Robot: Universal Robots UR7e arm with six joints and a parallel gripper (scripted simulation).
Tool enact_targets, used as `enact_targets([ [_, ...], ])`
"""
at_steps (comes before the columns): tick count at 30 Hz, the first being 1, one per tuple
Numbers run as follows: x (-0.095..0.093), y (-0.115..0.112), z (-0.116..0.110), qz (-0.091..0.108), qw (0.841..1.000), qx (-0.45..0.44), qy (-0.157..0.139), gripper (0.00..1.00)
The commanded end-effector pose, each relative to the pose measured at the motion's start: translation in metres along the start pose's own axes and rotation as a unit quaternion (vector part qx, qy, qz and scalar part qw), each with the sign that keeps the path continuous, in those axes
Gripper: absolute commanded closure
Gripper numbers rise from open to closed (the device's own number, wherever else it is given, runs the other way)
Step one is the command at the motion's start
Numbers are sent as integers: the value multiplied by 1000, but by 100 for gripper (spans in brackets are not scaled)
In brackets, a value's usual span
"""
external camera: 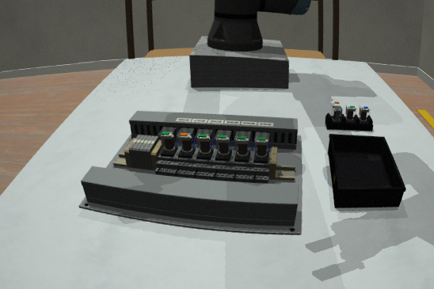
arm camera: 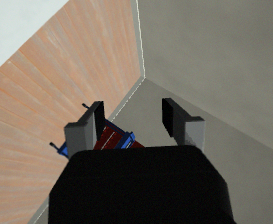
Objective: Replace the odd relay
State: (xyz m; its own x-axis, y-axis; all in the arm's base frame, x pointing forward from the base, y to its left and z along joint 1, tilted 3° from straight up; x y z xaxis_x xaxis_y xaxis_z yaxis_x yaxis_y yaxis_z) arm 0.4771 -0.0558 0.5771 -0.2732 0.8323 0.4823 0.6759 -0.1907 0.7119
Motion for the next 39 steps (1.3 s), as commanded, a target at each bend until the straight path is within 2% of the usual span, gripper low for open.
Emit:
enact_targets([
  [1, 0, 0, 0, 1, 1000, 0, 1, 0],
  [6, -2, 12, -13, 70, 993, 40, 82, 0],
  [18, -2, 12, -13, 70, 993, 40, 82, 0],
  [23, -7, 24, -24, 138, 974, 78, 162, 0],
  [35, -7, 24, -24, 138, 974, 78, 162, 0],
  [39, -14, 33, -31, 192, 949, 109, 225, 0],
])
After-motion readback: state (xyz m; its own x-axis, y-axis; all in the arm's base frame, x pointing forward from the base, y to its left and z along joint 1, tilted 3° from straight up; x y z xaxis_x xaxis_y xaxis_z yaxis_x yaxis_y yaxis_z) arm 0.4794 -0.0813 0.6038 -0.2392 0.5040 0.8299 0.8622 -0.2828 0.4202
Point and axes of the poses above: the point where the finger pads meet when closed, its own x axis back along the fingers, its own y axis across the jaws, z = x × y, the point moved 8 cm from there along x, back along the fingers, and after that the axes turned 6 degrees about x, right-handed, at the moved point
